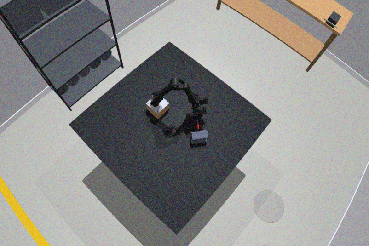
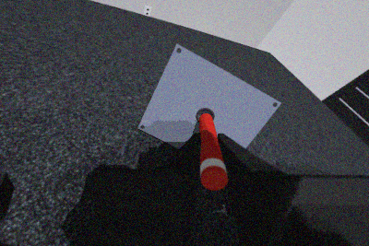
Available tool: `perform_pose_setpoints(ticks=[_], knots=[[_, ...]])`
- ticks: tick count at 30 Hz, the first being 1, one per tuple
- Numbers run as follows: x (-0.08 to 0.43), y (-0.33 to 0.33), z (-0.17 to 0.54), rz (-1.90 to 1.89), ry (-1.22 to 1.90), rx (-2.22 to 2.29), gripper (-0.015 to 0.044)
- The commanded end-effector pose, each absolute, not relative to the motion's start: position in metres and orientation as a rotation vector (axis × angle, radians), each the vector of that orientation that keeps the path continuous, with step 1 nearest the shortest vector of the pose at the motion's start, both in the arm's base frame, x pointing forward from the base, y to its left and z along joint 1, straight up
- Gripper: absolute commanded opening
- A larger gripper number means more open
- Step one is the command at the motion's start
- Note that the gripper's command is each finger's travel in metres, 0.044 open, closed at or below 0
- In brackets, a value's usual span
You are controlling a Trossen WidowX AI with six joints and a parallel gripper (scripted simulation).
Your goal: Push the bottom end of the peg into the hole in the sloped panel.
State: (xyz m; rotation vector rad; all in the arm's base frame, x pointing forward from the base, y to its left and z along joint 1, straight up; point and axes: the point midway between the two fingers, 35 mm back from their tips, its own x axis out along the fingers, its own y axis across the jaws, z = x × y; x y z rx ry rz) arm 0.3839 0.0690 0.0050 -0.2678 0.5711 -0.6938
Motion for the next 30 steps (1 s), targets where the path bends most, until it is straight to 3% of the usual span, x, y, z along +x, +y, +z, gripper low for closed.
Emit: perform_pose_setpoints(ticks=[1,30], knots=[[0.3863,0.0644,0.0003,-0.692,0.578,-0.273,0.0000],[0.3876,0.0623,-0.0008,-0.695,0.570,-0.266,0.0000]])
